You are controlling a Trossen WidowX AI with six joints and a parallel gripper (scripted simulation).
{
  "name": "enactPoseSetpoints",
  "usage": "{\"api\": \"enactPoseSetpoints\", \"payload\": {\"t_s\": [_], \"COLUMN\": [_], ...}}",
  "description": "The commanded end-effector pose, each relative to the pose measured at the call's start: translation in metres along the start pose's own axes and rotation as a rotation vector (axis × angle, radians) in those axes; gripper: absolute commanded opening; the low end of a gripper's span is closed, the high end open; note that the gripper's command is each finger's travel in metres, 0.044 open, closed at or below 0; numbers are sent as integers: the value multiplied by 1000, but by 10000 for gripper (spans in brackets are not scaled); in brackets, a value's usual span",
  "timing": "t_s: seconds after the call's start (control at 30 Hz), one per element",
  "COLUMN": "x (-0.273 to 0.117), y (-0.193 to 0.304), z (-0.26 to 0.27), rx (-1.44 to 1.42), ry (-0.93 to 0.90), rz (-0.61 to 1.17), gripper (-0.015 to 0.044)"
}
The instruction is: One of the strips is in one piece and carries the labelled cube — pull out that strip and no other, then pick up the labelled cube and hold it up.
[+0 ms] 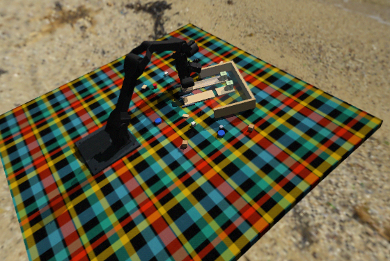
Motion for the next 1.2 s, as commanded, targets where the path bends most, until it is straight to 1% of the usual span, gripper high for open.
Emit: {"api": "enactPoseSetpoints", "payload": {"t_s": [0.0,0.7,1.17], "x": [2,4,5], "y": [0,0,21], "z": [1,1,2], "rx": [5,5,4], "ry": [-3,-3,-4], "rz": [1,1,3], "gripper": [0,0,0]}}
Point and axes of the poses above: the point midway between the two fingers, 35 mm back from their tips, its own x axis out along the fingers, its own z axis across the jaws, y = z × x, the point moved 1 cm from there along -x, back along the fingers, and after that the axes turned 5 degrees about -x, right-handed, at the moved point
